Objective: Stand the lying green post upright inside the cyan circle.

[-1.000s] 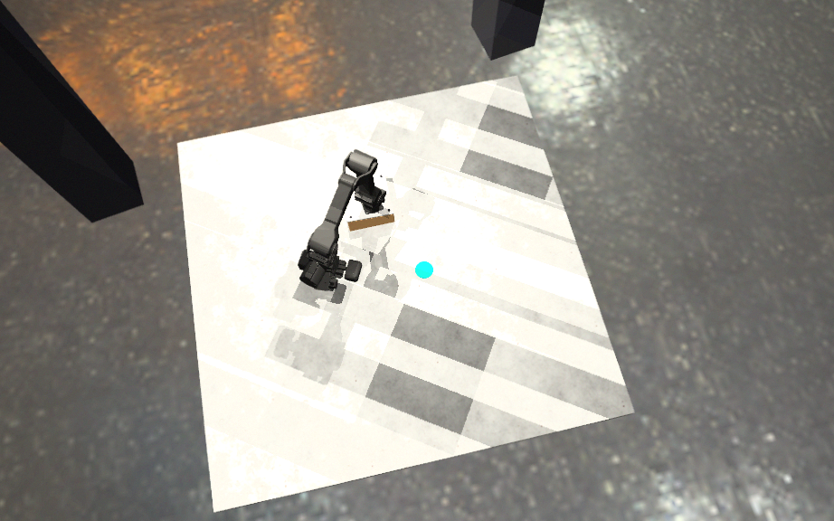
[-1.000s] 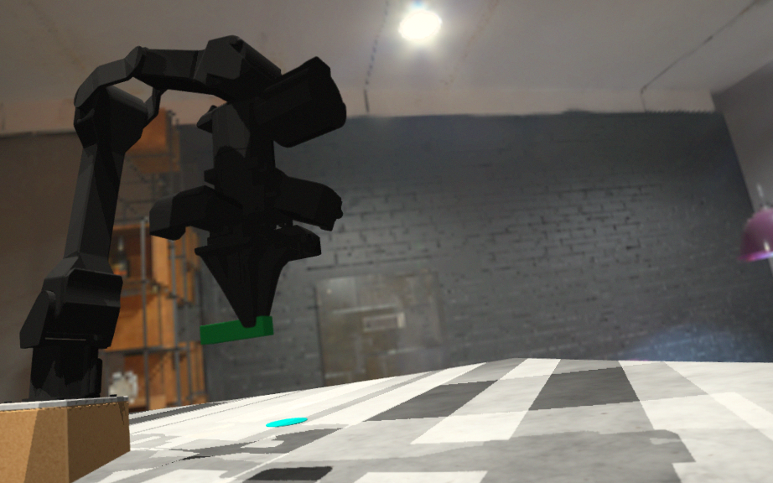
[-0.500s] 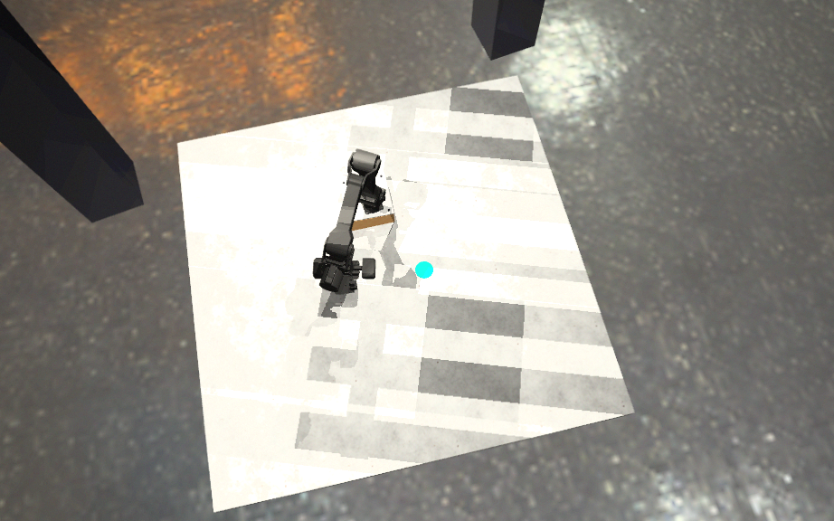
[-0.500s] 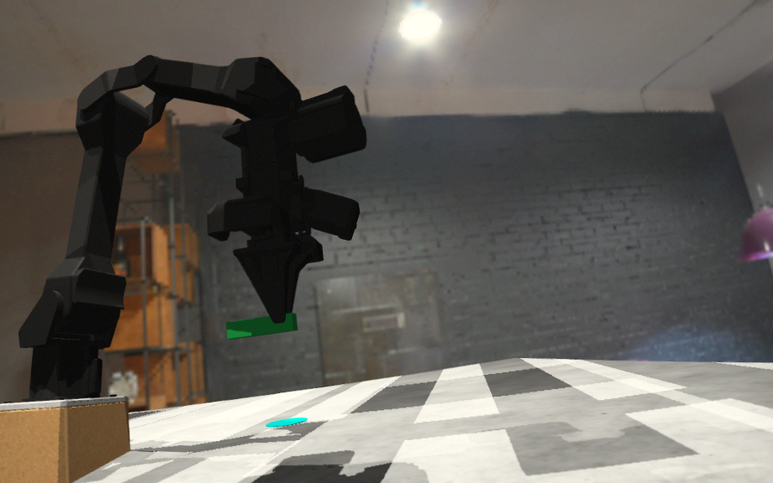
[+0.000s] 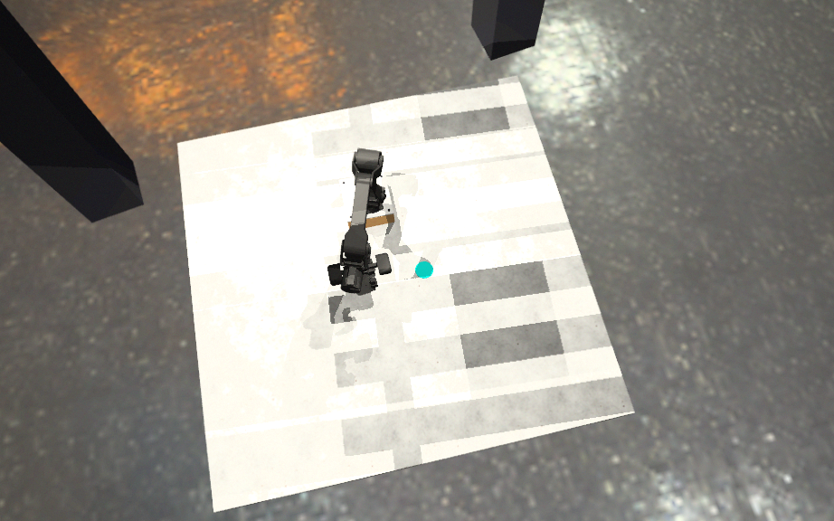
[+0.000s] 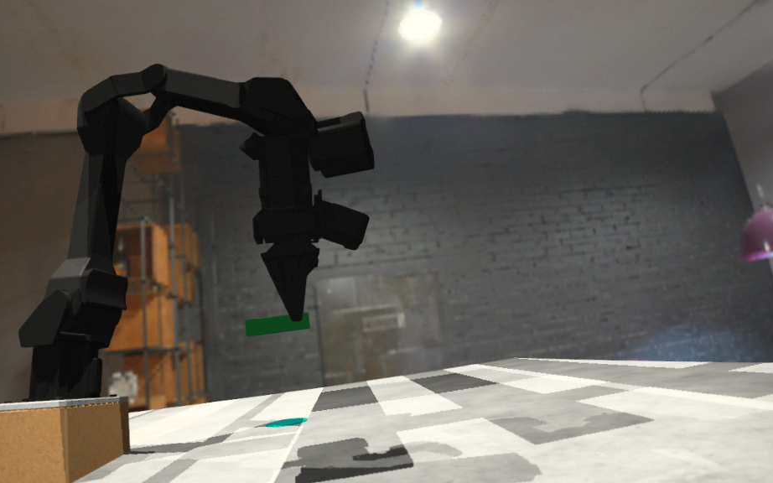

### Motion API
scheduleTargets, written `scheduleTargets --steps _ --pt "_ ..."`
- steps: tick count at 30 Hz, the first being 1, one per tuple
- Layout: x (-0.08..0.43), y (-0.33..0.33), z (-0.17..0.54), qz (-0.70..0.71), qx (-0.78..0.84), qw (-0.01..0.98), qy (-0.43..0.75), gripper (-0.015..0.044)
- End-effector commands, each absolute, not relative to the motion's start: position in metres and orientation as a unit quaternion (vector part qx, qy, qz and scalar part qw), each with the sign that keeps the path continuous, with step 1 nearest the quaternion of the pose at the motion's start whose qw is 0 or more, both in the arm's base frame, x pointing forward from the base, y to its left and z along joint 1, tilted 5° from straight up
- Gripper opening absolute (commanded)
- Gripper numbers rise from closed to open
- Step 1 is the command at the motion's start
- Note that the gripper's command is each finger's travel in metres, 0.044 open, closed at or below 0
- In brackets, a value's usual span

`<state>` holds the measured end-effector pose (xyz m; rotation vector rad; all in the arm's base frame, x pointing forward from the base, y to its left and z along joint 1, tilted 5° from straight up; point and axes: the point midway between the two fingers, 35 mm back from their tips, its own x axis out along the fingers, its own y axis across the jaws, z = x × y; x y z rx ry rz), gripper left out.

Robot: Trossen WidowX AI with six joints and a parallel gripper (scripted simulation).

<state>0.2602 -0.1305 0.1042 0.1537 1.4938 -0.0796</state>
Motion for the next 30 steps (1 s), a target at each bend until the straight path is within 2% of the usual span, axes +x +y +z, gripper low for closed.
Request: scheduleTargets --steps 1,30 --pt "0.263 -0.119 0.106 -0.014 0.044 0.731 0.681 0.0022" --pt "0.279 -0.035 0.117 0.144 -0.122 0.723 0.664 0.0022"
